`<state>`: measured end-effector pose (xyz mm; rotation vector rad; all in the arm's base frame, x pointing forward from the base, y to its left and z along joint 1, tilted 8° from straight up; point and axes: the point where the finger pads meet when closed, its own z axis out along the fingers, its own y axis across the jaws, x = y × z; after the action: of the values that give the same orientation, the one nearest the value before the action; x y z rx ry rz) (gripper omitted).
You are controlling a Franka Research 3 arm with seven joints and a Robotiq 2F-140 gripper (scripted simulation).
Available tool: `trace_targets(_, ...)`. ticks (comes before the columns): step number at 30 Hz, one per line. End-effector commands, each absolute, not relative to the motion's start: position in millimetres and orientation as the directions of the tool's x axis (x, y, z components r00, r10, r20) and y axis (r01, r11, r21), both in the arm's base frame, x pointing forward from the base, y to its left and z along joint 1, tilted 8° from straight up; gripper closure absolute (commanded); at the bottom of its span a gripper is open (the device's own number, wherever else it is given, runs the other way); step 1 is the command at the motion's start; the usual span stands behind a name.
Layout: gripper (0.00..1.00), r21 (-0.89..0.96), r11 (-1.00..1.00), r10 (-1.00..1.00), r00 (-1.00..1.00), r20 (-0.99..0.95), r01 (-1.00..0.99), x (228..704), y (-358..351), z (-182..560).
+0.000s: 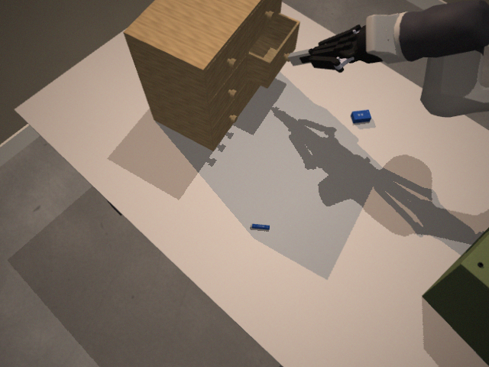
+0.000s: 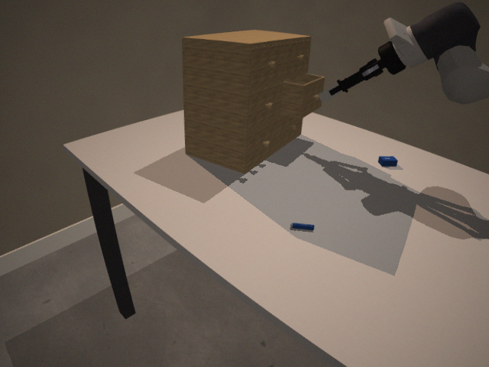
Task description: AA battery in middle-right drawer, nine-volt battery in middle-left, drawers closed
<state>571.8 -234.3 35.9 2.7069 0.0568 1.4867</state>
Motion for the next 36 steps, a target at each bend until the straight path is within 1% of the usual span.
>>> trace_targets(1,1.00,0.048,-0.999,0.036,0.539,0.842,-0.008,578,-235,36)
trace_targets(24,1.00,0.048,-0.999,0.036,0.539,0.842,-0.008,611,-235,40)
trace_targets(36,1.00,0.048,-0.999,0.036,0.539,0.842,-0.008,621,-235,41)
